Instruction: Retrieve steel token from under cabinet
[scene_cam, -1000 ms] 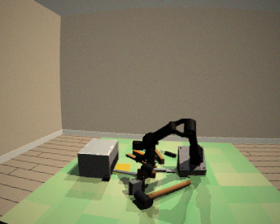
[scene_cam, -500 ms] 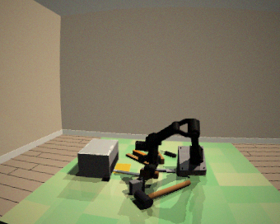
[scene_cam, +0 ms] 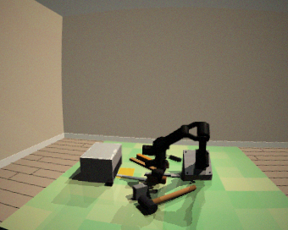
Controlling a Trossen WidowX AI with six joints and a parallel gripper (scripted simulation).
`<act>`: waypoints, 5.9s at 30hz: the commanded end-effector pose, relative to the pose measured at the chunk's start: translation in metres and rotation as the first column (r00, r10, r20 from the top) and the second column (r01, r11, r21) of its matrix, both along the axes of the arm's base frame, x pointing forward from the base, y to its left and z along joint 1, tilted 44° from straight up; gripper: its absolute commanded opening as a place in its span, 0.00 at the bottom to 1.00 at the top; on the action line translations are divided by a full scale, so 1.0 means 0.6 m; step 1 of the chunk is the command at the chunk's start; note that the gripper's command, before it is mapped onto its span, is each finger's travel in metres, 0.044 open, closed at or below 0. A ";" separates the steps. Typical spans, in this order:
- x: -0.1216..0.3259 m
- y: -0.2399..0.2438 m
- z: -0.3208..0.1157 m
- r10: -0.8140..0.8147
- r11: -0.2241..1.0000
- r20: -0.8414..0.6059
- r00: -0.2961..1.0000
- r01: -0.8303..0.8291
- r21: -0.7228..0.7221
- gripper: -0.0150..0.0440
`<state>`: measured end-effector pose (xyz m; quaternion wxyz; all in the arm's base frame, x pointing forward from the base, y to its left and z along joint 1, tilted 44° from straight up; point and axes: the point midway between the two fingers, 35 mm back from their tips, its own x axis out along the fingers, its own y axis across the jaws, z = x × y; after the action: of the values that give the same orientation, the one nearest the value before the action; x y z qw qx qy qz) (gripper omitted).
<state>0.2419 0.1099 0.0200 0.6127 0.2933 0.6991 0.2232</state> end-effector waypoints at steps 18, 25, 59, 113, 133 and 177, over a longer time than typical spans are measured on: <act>-0.031 0.003 0.006 0.000 1.000 -0.001 1.000 0.000 0.000 0.25; -0.031 0.006 0.010 -0.023 1.000 -0.023 0.999 0.023 -0.002 0.25; -0.033 0.050 0.059 -0.083 0.997 -0.083 0.993 0.083 -0.007 0.25; -0.036 0.055 0.057 -0.087 0.996 -0.079 0.993 0.086 -0.009 0.25; -0.007 0.052 0.051 -0.081 0.997 -0.077 0.994 0.081 -0.007 0.25; 0.078 0.040 0.031 -0.077 0.997 -0.074 0.994 0.077 -0.006 0.25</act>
<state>0.2837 0.1338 0.0387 0.5935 0.3287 0.7113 0.1837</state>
